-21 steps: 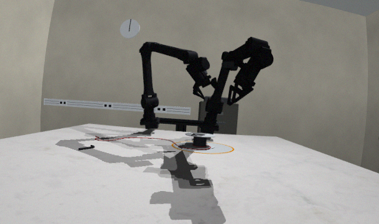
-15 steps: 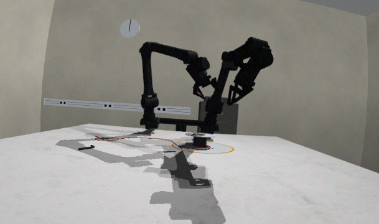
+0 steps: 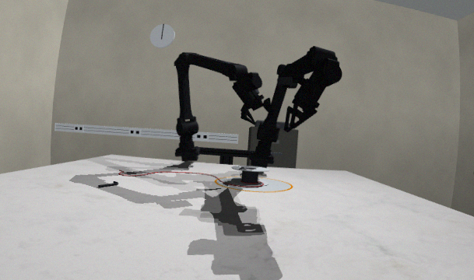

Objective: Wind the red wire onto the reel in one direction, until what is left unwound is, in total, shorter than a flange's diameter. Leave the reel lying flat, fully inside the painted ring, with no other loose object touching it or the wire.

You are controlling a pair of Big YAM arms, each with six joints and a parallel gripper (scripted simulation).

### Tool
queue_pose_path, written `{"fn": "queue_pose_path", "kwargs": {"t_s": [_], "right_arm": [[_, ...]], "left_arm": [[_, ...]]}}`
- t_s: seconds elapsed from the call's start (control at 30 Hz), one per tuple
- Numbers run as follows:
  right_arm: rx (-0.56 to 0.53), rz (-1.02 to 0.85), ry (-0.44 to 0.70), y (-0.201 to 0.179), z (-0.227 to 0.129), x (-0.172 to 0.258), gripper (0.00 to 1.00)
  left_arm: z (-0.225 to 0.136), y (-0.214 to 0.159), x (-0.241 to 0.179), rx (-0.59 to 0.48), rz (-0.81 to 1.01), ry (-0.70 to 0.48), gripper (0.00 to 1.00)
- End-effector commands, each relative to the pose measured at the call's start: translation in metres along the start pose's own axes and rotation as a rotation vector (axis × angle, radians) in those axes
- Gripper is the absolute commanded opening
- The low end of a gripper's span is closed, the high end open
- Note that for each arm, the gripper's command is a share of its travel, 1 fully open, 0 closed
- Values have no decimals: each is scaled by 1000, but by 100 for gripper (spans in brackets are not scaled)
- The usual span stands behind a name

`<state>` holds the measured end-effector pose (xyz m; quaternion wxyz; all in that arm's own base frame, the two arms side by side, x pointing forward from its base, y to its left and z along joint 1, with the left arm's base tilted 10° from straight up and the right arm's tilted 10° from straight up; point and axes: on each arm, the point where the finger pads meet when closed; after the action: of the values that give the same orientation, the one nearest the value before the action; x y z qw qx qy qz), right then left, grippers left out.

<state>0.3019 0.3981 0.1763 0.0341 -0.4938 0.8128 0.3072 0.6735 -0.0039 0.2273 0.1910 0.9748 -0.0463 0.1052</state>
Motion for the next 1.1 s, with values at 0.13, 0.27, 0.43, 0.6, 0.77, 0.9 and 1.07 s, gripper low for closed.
{"fn": "queue_pose_path", "kwargs": {"t_s": [0.13, 0.27, 0.43, 0.6, 0.77, 0.9, 1.07], "right_arm": [[7, 0, -13, 1, -5, -6, 100], [15, 11, -21, 2, -10, -11, 100], [25, 25, -32, 4, -16, -15, 100], [49, 58, -60, 7, -30, -27, 100], [81, 108, -104, 13, -52, -43, 100], [109, 158, -151, 20, -75, -59, 100], [131, 203, -195, 27, -96, -71, 100]], "left_arm": [[-4, 1, 1, 3, -6, 7, 100], [-10, 3, 2, 9, -17, 18, 100], [-18, 5, 3, 15, -30, 33, 100], [-37, 11, 6, 30, -63, 69, 100], [-65, 20, 10, 49, -111, 122, 100], [-94, 29, 12, 64, -161, 178, 100], [-119, 38, 13, 73, -204, 228, 100]]}}
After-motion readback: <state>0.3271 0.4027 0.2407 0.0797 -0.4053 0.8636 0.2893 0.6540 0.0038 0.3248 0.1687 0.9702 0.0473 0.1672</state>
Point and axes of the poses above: on each arm, the point where the finger pads meet when closed, its own z axis out along the fingers, its own x axis across the jaws, y = z × x, and after that the axes turned 2 degrees about z, right-handed
